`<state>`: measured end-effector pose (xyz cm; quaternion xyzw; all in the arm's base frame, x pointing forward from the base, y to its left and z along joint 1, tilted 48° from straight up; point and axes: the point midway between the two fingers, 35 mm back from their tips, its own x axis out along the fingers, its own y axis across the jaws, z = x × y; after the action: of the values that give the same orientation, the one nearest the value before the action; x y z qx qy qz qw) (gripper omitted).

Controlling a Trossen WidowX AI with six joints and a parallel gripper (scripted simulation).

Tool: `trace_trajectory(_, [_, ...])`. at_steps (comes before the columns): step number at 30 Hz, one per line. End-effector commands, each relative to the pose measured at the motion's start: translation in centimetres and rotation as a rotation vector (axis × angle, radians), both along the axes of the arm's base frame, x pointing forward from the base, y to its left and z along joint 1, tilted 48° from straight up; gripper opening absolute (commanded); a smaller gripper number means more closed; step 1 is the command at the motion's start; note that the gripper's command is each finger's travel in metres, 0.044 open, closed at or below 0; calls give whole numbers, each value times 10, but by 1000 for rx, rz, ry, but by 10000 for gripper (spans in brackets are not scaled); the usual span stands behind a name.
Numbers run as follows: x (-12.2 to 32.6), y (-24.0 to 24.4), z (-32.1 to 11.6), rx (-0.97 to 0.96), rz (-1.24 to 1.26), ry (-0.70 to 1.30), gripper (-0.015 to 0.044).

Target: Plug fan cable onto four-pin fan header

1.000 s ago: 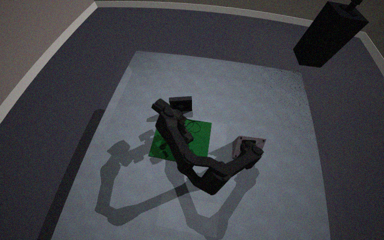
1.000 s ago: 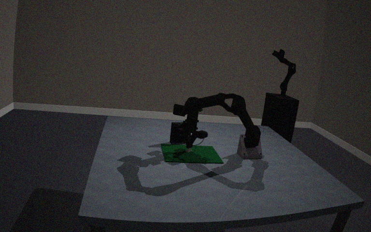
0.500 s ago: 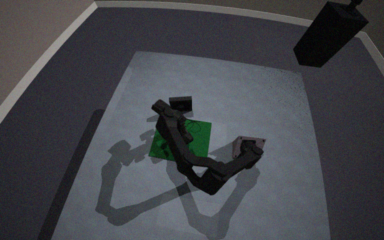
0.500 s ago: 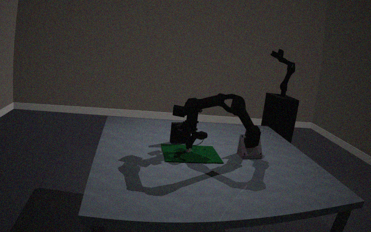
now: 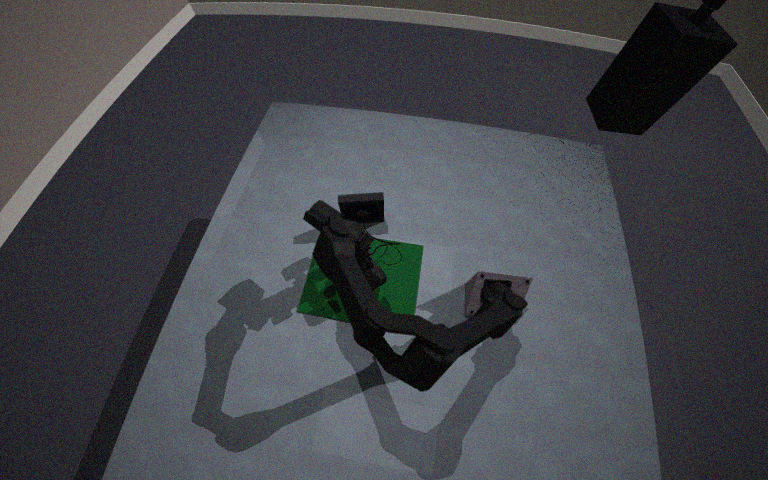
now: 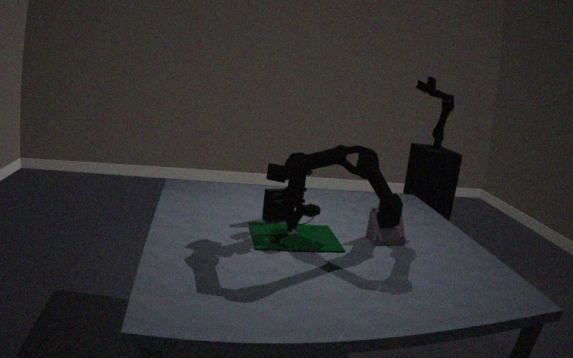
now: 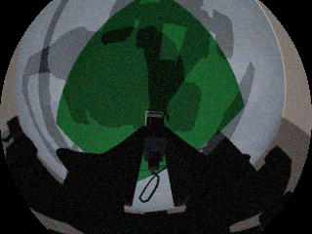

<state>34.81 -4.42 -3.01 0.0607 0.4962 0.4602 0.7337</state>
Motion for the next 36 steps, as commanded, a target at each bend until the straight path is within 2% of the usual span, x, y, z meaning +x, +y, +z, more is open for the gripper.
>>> trace_trajectory(1, [0, 4, -3, 6, 1, 3, 0])
trace_trajectory(36, [0, 8, -6, 6, 1, 3, 0])
